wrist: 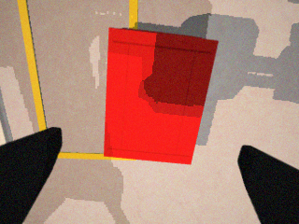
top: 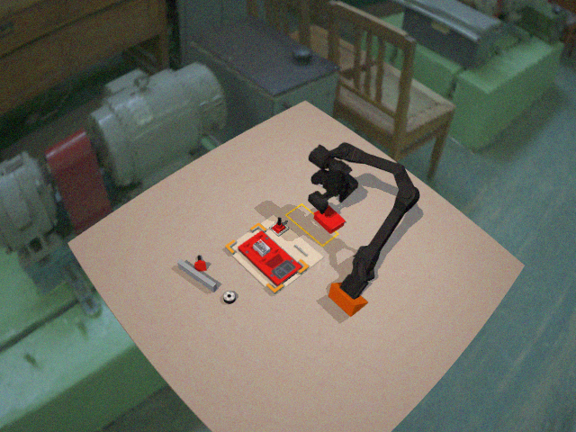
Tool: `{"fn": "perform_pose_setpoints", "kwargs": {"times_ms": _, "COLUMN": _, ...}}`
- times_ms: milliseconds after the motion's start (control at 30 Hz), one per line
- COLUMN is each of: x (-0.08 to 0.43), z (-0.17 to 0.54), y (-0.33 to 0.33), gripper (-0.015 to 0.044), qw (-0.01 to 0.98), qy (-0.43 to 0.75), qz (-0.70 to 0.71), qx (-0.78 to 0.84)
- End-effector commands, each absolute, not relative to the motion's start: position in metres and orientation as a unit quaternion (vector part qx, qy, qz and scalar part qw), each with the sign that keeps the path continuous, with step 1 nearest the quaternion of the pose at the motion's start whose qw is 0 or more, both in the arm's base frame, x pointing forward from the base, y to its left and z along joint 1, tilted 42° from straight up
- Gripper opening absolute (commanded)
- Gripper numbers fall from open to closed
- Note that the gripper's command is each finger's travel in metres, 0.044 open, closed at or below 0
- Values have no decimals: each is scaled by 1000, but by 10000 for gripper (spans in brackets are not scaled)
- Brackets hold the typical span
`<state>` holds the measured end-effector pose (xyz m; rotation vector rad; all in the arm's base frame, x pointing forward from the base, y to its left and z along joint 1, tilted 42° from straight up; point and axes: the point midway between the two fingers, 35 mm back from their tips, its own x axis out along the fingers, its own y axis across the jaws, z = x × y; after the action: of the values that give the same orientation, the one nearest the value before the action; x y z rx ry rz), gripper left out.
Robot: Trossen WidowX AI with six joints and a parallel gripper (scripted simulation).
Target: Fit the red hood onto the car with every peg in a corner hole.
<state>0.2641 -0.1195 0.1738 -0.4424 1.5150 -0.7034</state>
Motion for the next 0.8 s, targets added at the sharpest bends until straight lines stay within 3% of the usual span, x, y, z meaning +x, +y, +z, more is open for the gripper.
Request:
{"fn": "perform_pose_setpoints", "kwargs": {"times_ms": 0, "x": 264, "z": 173, "y": -122, "gripper": 440, "qw": 651, "qy": 664, "qz": -312, "qx": -195}}
{"fn": "perform_pose_setpoints", "kwargs": {"times_ms": 767, "x": 264, "z": 157, "y": -137, "gripper": 440, "qw": 651, "qy": 664, "qz": -312, "qx": -195}}
